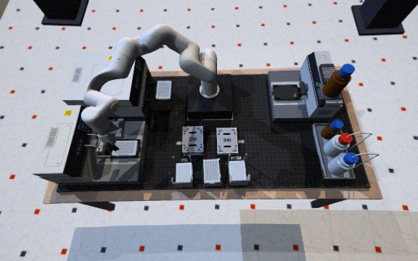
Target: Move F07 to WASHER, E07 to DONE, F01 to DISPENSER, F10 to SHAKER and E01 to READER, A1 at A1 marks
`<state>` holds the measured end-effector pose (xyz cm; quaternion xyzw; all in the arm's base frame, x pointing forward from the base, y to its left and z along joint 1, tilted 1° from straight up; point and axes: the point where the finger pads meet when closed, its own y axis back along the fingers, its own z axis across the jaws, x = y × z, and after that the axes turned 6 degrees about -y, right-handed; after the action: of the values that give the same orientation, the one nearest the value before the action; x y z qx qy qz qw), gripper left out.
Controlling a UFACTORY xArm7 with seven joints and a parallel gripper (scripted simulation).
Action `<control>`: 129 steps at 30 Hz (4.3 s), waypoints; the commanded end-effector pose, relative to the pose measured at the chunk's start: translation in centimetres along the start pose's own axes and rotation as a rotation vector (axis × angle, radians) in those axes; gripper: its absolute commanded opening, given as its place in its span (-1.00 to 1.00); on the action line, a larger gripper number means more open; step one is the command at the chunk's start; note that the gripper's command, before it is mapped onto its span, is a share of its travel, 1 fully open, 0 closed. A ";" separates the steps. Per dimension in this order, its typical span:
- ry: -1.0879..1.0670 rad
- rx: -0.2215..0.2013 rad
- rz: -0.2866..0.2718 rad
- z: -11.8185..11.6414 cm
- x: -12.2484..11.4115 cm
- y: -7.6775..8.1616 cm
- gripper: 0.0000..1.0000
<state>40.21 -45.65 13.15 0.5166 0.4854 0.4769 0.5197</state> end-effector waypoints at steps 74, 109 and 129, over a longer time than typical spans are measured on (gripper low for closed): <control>0.000 -0.004 -0.004 0.1 -0.1 -6.6 1.00; 0.000 -0.004 -0.004 0.2 -0.1 -8.5 1.00; 0.000 -0.004 -0.004 0.2 -0.1 -9.1 1.00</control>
<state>40.15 -45.75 3.84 0.5166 0.4854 0.4769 0.5197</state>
